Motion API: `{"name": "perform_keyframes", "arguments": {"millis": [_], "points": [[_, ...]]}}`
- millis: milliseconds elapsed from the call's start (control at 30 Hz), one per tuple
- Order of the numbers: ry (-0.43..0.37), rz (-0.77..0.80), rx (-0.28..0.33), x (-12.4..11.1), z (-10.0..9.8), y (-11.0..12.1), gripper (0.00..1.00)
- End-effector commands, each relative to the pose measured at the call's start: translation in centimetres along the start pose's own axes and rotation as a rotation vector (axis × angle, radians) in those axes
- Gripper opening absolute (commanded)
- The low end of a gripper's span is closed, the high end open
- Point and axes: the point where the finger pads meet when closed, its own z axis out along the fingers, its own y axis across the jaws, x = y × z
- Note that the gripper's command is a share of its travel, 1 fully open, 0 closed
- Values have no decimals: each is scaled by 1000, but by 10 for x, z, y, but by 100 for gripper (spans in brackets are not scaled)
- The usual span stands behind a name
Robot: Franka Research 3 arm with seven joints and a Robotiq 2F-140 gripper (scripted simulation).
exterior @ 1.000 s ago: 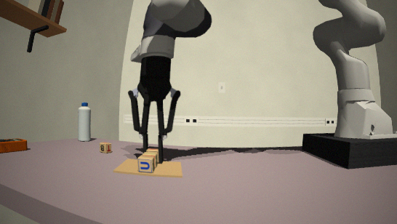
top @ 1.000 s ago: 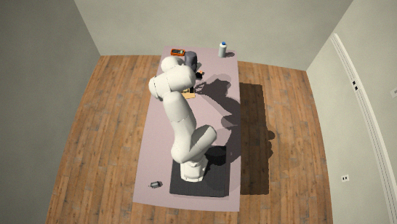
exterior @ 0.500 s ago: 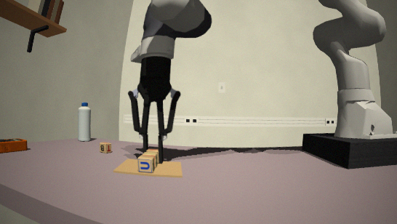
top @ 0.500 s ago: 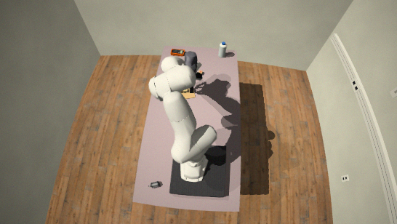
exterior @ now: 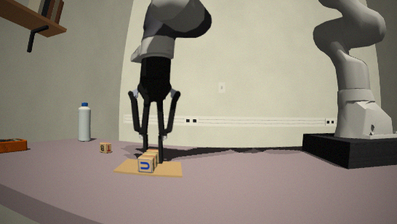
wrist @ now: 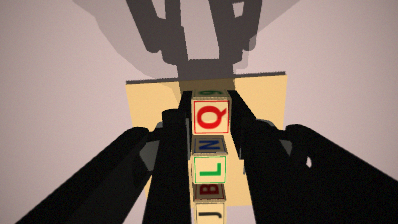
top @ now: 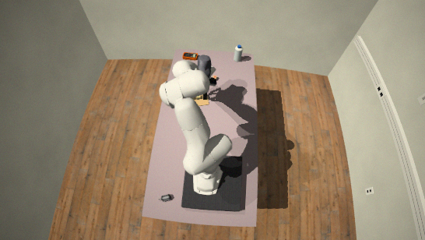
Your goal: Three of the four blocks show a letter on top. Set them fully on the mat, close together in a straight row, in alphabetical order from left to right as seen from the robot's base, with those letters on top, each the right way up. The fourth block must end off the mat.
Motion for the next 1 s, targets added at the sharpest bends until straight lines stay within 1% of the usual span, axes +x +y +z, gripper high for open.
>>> {"name": "perform_keyframes", "arguments": {"millis": [0, 333, 367, 500, 533, 700, 733, 800, 833, 967], "points": [[1, -3, 2, 1, 0, -1, 24], [1, -3, 2, 1, 0, -1, 24], [1, -3, 2, 1, 0, -1, 26], [1, -3, 2, 1, 0, -1, 26], [1, -3, 2, 1, 0, -1, 29], [1, -3, 2, 1, 0, -1, 31], [1, -3, 2, 1, 0, -1, 33], [1, -3, 2, 1, 0, -1, 33], [1, -3, 2, 1, 0, -1, 35], [1, -3, 2, 1, 0, -1, 35]]}}
